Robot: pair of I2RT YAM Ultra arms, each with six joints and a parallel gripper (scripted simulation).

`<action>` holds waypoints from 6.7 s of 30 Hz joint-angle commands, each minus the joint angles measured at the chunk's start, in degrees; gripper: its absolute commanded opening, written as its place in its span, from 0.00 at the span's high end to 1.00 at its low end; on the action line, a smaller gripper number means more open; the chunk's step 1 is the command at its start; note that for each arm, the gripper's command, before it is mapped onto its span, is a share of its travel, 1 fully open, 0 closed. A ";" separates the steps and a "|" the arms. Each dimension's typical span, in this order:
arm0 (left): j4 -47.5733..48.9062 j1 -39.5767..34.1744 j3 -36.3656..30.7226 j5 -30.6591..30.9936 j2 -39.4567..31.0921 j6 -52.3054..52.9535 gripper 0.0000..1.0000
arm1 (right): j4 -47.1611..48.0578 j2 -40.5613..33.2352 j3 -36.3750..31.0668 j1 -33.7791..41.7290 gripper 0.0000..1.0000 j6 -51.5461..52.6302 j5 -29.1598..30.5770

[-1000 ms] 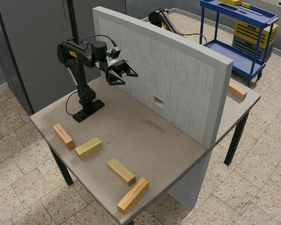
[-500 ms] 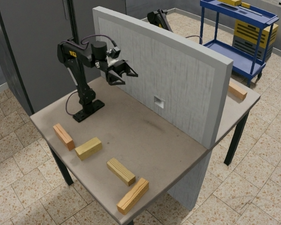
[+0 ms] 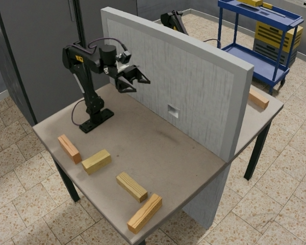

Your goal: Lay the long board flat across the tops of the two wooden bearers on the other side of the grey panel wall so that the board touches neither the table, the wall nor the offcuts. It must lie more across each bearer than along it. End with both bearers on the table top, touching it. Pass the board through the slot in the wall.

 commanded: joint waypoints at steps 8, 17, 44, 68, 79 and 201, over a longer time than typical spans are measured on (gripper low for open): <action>3.59 0.59 0.82 -0.24 -1.21 0.35 1.00 | 1.14 -0.40 2.32 -0.13 0.28 0.50 0.47; 2.57 0.96 -0.03 0.02 -1.23 -0.35 1.00 | 1.14 -0.40 2.32 -0.13 0.28 0.50 0.47; 10.47 0.84 -2.85 0.31 3.03 -0.12 1.00 | 1.14 -0.40 2.32 -0.13 0.28 0.50 0.47; 14.17 0.06 -3.48 0.17 5.06 -0.10 1.00 | 1.14 -0.40 2.32 -0.13 0.28 0.50 0.47; 15.83 0.02 -3.74 0.09 5.22 0.67 0.28 | 1.14 -0.40 2.32 -0.13 0.28 0.50 0.47; 6.86 20.08 12.04 12.52 -29.18 12.83 0.28 | 0.72 0.76 0.19 0.18 0.28 0.90 -1.35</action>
